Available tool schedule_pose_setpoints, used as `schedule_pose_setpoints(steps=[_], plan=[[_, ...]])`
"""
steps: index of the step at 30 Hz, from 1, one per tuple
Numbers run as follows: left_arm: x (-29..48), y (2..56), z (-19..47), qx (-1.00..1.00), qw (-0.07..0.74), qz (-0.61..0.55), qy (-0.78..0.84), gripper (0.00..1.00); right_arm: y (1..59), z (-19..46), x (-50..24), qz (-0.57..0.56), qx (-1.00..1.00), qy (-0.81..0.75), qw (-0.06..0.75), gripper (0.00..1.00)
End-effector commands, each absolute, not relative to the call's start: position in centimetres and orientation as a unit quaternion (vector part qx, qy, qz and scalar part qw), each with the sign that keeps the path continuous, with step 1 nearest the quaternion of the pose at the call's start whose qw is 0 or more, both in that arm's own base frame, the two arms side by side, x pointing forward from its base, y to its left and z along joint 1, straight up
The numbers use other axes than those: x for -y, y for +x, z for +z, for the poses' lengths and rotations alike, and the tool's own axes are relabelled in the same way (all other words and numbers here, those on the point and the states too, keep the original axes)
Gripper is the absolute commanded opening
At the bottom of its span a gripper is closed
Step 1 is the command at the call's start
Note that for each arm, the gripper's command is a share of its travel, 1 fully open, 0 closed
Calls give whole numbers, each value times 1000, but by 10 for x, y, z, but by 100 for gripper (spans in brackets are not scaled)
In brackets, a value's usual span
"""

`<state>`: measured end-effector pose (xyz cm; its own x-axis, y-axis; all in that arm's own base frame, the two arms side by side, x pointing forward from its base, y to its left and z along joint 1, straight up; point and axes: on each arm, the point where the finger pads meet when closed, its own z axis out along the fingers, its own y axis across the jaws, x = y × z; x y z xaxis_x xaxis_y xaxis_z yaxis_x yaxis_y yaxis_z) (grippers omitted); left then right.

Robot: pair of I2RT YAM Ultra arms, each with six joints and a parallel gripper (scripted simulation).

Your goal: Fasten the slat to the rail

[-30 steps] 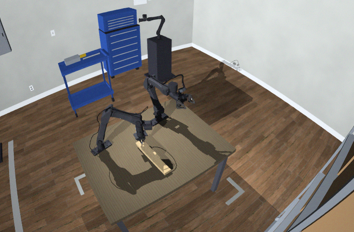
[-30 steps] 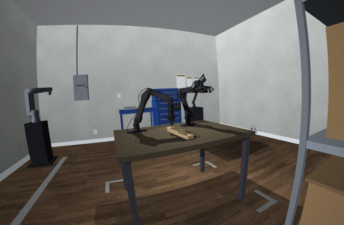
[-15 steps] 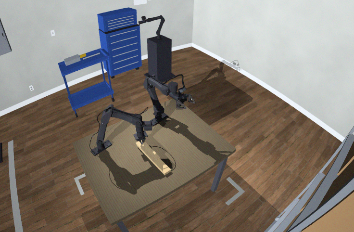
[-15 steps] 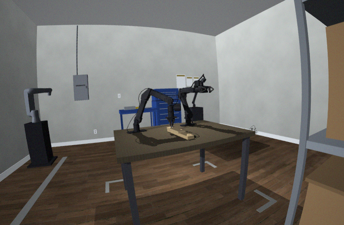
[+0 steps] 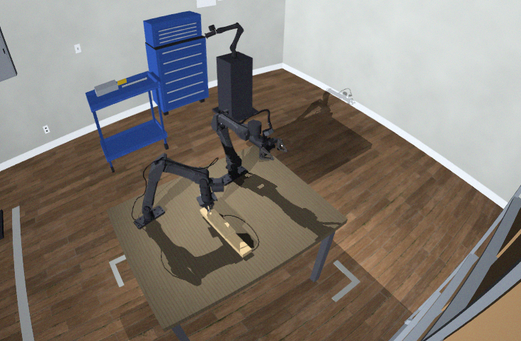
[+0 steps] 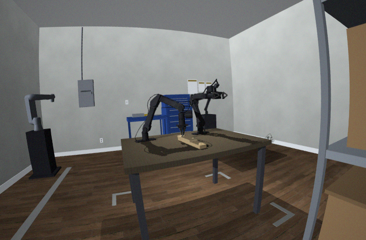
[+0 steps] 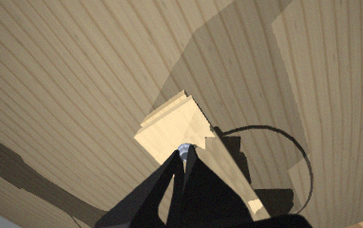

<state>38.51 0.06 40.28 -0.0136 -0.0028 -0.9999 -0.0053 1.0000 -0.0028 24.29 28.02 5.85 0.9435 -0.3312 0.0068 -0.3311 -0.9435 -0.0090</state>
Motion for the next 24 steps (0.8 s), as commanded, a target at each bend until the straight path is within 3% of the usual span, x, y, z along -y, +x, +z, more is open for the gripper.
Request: schedule_pose_setpoints(steps=[1, 24], plan=[[-1, 381, 412, -703, 711, 0, 0, 100, 239, 50, -284, 0, -168, -986, 8, 12], [-1, 381, 412, -703, 711, 0, 0, 100, 238, 50, -284, 1, -245, -970, 8, 12]])
